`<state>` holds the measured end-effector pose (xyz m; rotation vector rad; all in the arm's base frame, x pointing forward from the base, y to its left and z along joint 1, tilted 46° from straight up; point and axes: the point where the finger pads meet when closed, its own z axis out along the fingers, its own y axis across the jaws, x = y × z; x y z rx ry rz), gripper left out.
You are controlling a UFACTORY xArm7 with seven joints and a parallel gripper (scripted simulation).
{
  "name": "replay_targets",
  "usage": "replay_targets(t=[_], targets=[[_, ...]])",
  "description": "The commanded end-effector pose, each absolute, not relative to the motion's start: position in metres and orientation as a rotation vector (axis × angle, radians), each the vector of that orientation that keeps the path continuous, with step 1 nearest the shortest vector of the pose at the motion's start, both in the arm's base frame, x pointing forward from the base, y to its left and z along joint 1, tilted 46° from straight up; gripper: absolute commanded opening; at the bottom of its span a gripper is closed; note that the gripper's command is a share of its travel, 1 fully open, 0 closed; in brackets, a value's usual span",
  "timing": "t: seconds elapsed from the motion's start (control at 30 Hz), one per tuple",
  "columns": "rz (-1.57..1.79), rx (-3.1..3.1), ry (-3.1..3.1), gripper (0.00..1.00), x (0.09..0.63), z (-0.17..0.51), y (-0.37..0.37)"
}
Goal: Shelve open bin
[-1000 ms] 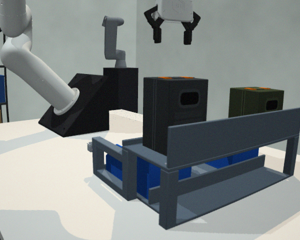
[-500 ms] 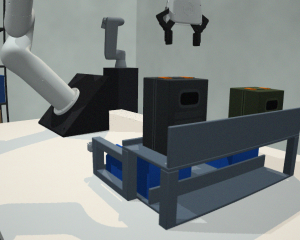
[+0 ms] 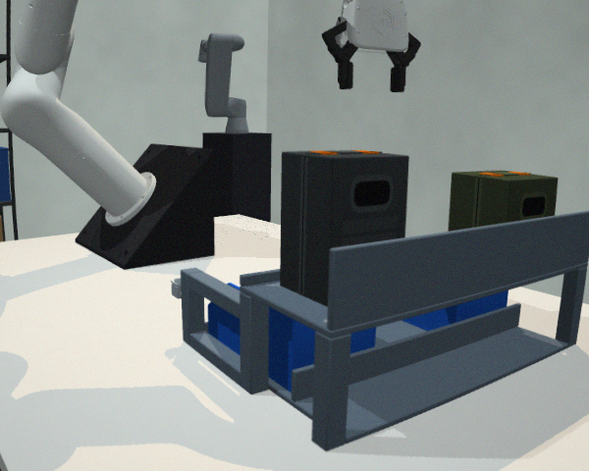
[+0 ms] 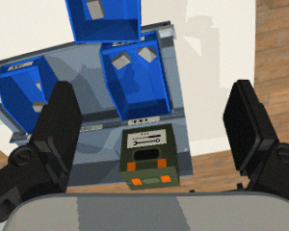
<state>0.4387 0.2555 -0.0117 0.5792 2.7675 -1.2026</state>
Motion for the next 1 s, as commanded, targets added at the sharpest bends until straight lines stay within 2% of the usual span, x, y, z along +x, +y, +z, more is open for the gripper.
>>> replay_targets(t=[0.0, 0.97], targets=[[-1.195, 0.586, 2.765, 1.00, 0.442, -0.012, 0.260], [-1.194, 0.586, 2.765, 1.00, 0.444, -0.001, 0.250]])
